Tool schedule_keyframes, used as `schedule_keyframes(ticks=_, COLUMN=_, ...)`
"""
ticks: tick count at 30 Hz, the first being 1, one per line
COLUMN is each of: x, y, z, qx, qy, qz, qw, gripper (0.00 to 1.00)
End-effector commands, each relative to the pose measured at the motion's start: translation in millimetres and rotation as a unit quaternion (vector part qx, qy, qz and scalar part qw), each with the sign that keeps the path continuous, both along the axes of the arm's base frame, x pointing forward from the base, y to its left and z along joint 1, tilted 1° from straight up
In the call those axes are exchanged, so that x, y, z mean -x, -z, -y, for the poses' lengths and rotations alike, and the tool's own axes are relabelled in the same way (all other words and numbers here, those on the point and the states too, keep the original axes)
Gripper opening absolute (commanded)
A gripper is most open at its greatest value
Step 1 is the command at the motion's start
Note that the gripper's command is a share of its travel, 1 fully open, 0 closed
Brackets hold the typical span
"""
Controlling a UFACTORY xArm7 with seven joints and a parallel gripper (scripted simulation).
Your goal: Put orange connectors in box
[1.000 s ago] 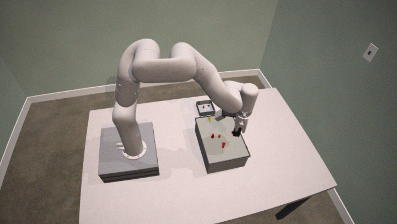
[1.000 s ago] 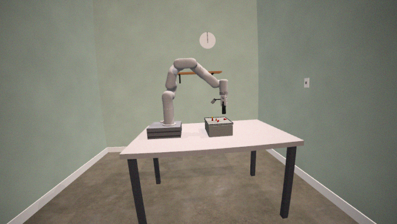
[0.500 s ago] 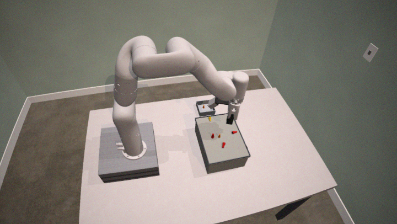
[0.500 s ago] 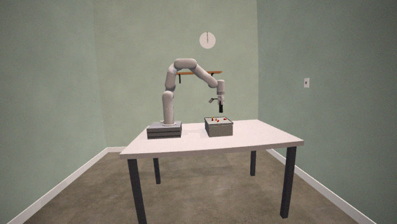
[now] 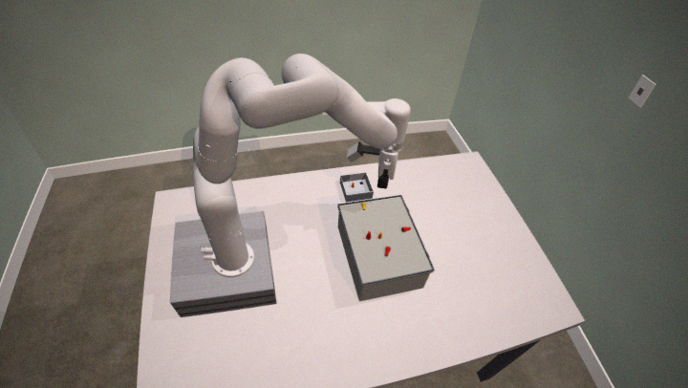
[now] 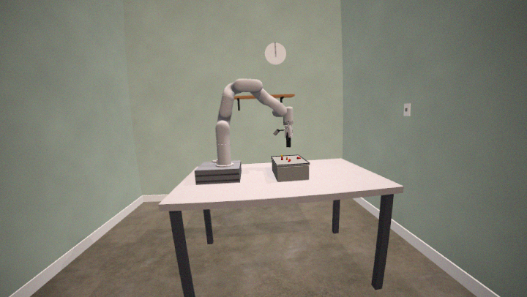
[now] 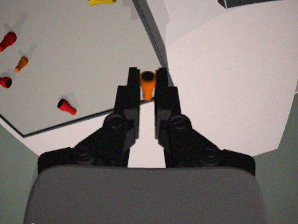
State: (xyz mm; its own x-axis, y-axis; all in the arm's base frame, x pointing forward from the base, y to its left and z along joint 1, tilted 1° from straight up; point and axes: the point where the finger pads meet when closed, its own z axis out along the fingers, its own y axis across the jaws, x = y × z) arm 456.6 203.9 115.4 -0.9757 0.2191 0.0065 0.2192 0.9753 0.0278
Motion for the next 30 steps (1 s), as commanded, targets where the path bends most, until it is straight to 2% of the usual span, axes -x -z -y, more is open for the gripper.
schedule_keyframes(ticks=1, x=6.1, y=-2.4, z=-33.9, qx=0.002, qy=0.002, qz=0.002, qw=1.000, gripper=0.02)
schedule_keyframes(ticks=16, x=30.3, y=-4.6, z=-122.9, qx=0.002, qy=0.002, qz=0.002, qw=1.000, gripper=0.02)
schedule_keyframes(ticks=30, x=36.5, y=-5.1, z=-146.0, qx=0.002, qy=0.002, qz=0.002, qw=1.000, gripper=0.02)
